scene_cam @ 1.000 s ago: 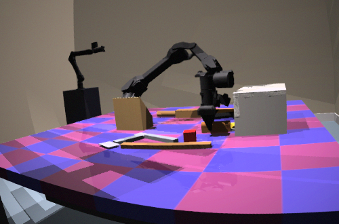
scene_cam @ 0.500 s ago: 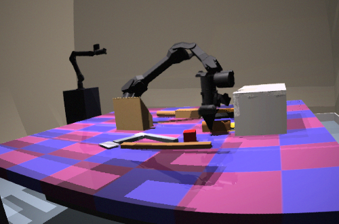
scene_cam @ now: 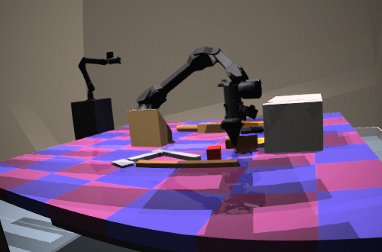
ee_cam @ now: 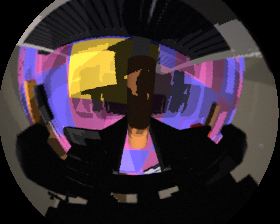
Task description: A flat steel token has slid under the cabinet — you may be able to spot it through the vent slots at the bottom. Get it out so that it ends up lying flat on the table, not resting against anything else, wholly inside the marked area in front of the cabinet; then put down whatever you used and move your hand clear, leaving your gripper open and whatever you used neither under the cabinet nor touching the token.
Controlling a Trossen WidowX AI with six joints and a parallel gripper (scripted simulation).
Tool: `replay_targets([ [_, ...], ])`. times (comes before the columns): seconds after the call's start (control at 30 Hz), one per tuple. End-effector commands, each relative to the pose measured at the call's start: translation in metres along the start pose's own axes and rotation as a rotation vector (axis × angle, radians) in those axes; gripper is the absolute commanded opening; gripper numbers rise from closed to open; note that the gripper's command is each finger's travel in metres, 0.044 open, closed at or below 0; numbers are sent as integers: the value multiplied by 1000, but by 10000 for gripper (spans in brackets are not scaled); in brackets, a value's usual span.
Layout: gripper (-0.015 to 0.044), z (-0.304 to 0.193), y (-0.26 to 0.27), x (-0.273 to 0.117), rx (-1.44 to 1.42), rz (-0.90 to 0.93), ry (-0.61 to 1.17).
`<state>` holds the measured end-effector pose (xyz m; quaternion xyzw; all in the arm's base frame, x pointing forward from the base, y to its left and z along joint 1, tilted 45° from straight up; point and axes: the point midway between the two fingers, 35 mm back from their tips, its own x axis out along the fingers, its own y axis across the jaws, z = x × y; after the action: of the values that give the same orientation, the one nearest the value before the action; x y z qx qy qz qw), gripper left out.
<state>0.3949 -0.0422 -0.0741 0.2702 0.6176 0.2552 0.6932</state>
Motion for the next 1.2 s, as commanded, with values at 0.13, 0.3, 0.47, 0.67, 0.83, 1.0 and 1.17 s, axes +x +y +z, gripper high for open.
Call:
replay_targets([
  [0.13, 0, -9, 0, 1, -4, 5, 0],
  [0.3, 0, -14, 0, 1, -4, 5, 0],
  [0.47, 0, -19, 0, 1, -4, 5, 0],
  [0.67, 0, -24, -1, 1, -3, 5, 1],
  [0.83, 0, -29, -1, 1, -3, 5, 1],
  [1.0, 0, -35, -1, 1, -3, 5, 1],
  [1.17, 0, -40, -1, 1, -3, 5, 1],
])
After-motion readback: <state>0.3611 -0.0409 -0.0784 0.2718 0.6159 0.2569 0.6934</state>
